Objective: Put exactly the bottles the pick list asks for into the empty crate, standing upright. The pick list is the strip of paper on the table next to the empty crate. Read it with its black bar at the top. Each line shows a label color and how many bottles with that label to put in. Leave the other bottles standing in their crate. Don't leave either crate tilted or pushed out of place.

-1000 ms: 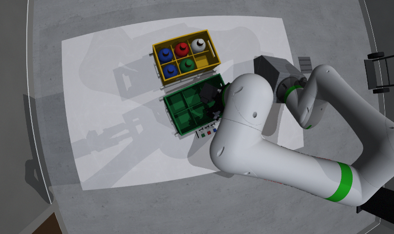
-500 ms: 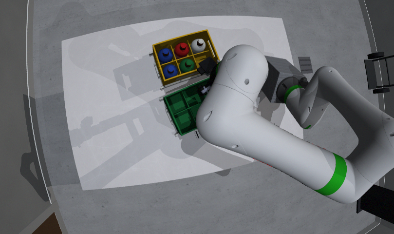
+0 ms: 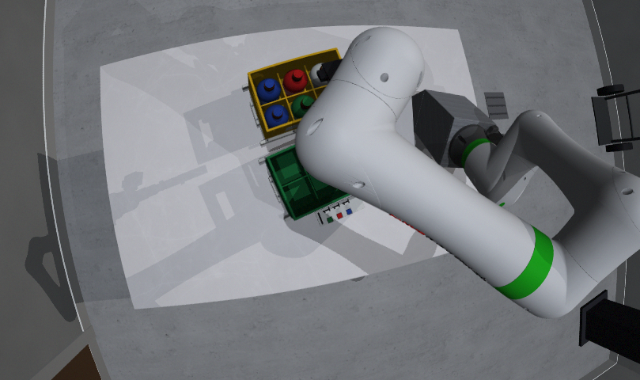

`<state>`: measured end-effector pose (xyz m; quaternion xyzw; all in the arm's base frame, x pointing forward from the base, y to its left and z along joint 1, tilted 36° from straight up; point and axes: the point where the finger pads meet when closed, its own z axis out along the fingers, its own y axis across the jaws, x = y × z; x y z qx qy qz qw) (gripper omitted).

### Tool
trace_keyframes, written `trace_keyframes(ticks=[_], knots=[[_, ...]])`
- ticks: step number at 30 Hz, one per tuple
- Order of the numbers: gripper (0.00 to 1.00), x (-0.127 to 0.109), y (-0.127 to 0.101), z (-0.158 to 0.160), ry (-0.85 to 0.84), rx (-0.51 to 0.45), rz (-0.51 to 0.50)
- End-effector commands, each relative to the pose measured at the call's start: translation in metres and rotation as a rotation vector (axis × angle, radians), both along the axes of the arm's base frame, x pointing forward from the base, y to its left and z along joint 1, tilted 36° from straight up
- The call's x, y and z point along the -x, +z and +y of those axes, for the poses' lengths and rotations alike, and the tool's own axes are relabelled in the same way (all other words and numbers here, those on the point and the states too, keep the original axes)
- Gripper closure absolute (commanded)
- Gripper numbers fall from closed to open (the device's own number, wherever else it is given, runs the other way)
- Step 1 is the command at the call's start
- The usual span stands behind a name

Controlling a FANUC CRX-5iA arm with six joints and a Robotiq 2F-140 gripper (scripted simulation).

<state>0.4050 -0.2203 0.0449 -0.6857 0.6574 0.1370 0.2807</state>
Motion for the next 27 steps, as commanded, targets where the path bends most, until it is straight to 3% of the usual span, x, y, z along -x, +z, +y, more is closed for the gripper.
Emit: trace_keyframes(ticks=[1,27], knots=[[0.56,-0.001,-0.003,-0.011,0.001,0.001,-0.001],[0.56,-0.004,-0.039,-0.117,0.001,0.001,-0.001]])
